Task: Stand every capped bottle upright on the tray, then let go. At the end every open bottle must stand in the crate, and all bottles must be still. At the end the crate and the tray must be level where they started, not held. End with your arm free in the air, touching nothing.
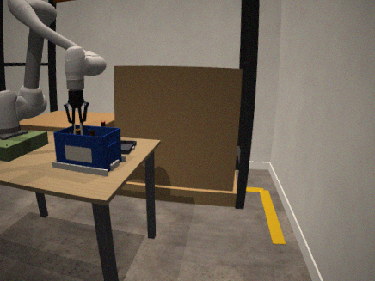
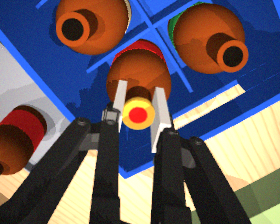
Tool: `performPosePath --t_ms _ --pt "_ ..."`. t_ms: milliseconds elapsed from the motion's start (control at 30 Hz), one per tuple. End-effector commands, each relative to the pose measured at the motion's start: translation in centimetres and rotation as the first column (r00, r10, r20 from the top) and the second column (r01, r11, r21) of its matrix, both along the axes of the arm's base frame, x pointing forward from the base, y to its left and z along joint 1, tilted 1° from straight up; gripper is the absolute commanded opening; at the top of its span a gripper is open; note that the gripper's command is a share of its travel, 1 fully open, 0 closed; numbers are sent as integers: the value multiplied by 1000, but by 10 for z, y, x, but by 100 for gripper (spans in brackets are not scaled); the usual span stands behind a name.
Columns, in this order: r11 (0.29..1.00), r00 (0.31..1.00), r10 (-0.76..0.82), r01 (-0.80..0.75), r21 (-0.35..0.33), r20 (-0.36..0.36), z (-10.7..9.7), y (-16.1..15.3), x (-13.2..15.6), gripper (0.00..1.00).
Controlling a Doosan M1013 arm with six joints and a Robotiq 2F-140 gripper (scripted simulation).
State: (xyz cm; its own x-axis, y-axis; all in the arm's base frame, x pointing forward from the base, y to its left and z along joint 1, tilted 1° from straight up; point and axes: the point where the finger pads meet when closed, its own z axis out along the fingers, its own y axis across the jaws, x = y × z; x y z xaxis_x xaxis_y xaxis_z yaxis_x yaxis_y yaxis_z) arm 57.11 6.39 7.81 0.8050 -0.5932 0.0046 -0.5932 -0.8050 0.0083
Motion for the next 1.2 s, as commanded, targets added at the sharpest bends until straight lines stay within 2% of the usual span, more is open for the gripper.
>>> performPosePath --t_ms 0,833,1167 --pt "1000 1000 0 0 0 0 0 0 0 0" --pt "1000 1000 0 0 0 0 0 0 0 0" --pt "1000 1000 1 -1 -1 -4 33 0 0 0"
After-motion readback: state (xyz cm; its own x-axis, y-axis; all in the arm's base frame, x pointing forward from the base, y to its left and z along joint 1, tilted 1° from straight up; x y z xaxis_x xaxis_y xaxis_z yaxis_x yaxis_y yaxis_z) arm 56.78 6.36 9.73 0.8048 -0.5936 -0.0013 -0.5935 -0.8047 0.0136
